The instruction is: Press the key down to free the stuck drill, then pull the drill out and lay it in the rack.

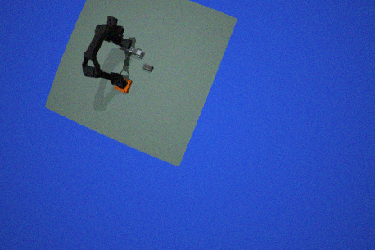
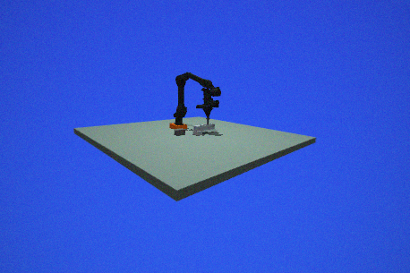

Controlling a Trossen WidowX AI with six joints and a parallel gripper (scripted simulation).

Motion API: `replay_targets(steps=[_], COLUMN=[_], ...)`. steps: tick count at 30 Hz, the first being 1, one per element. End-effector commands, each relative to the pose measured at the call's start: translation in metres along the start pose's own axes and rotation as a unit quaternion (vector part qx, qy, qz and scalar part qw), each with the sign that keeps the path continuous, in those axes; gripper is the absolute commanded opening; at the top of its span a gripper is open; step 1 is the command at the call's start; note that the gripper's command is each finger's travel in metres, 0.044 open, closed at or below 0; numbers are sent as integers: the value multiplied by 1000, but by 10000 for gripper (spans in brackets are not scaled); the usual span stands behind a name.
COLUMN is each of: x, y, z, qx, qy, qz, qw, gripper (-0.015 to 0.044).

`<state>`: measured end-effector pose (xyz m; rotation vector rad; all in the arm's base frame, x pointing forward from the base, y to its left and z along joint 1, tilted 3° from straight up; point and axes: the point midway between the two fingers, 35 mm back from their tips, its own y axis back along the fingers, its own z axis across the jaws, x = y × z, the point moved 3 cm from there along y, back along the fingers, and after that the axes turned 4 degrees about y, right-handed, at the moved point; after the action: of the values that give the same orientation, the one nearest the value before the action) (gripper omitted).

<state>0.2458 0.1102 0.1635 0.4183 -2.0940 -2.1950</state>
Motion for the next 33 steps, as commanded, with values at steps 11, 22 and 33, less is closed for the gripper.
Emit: replay_targets(steps=[11,22,33], x=[8,-6,-13], y=[-28,52,9], z=[2,1,-54], qx=[0,0,-7], qy=[1,1,263], qz=[34,34,36], qw=[999,999,964], gripper=[0,289,440])
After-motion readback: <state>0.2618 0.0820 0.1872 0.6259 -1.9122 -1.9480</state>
